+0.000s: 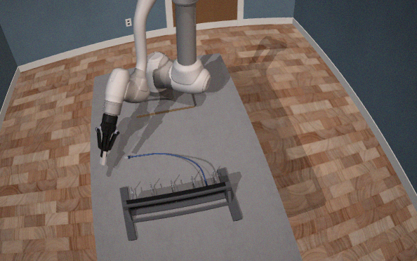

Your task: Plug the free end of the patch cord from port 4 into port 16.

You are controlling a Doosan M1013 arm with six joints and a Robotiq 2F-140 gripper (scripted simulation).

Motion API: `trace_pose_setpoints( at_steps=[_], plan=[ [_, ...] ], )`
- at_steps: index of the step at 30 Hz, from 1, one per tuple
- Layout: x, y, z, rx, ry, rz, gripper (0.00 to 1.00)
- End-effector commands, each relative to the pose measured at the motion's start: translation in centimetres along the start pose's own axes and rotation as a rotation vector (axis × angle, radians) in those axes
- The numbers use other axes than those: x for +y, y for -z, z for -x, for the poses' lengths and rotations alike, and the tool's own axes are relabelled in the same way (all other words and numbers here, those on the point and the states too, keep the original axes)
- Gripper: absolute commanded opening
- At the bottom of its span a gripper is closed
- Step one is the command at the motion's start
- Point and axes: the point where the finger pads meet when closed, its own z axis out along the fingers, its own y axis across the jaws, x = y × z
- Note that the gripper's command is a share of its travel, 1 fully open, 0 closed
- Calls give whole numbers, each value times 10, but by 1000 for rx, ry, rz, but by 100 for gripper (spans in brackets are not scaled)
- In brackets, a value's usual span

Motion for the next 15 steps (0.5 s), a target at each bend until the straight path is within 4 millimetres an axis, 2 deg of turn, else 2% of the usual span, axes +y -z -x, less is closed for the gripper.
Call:
trace_pose_setpoints(
  at_steps=[1, 6, 15],
  plan=[
    [0, -4, 25, -102, 132, -11, 0],
    [-7, -3, 51, -198, 279, -76, 0],
    [-18, 0, 67, -255, 389, -151, 0]
  ],
)
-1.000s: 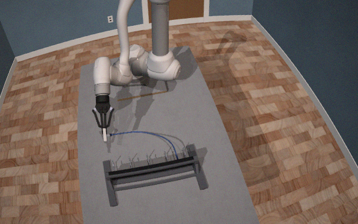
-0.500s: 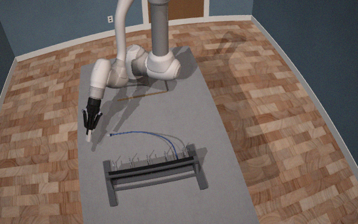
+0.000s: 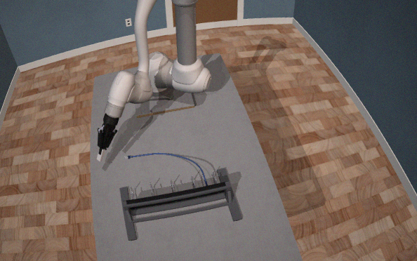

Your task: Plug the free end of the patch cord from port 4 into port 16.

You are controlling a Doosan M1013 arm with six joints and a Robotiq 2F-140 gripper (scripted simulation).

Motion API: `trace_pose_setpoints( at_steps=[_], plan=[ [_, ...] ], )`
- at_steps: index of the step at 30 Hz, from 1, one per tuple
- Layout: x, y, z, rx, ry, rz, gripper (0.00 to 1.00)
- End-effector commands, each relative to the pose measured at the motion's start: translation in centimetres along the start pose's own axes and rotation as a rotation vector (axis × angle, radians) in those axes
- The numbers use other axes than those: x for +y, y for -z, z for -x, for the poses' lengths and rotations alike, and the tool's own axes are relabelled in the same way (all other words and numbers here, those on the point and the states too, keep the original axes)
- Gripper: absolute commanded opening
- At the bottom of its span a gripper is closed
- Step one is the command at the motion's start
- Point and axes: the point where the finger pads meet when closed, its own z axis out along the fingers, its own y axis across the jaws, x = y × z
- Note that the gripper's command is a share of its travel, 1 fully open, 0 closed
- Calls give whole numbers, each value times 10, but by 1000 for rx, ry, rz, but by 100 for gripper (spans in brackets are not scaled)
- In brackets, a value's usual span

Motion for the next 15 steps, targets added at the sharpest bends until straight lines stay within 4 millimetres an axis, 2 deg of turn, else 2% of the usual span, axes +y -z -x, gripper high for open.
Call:
trace_pose_setpoints(
  at_steps=[1, 15],
  plan=[
    [-5, 1, 3, -36, 49, -156, 0],
    [-25, 5, 10, -55, 173, -248, 0]
  ],
)
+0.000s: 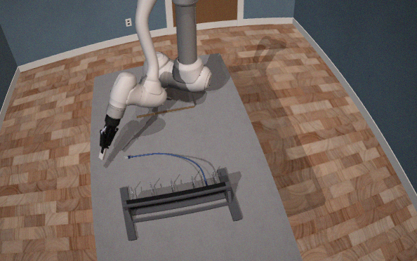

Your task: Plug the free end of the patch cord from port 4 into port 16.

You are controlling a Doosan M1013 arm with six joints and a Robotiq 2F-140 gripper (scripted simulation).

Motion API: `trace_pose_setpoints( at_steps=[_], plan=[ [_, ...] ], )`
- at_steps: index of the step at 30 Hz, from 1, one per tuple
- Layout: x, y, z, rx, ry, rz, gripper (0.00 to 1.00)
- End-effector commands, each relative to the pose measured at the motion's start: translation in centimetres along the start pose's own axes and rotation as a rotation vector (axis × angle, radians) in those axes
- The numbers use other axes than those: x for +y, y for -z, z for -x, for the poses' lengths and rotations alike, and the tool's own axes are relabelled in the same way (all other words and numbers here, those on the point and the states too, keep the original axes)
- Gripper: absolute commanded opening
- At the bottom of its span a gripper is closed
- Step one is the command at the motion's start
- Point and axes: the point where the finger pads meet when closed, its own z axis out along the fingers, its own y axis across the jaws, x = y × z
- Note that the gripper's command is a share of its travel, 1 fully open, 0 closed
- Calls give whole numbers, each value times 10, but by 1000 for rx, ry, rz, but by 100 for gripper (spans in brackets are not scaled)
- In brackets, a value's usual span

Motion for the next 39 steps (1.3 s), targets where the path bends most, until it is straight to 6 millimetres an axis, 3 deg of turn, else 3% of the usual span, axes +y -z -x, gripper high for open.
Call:
trace_pose_setpoints(
  at_steps=[1, 12, 27, 39],
  plan=[
    [-7, 1, 2, 29, 63, -153, 0],
    [-32, 7, 1, 43, 206, -260, 0],
    [-95, 40, -29, 235, 564, -508, 0],
    [-112, 56, -46, 343, 678, -567, 0]
  ],
)
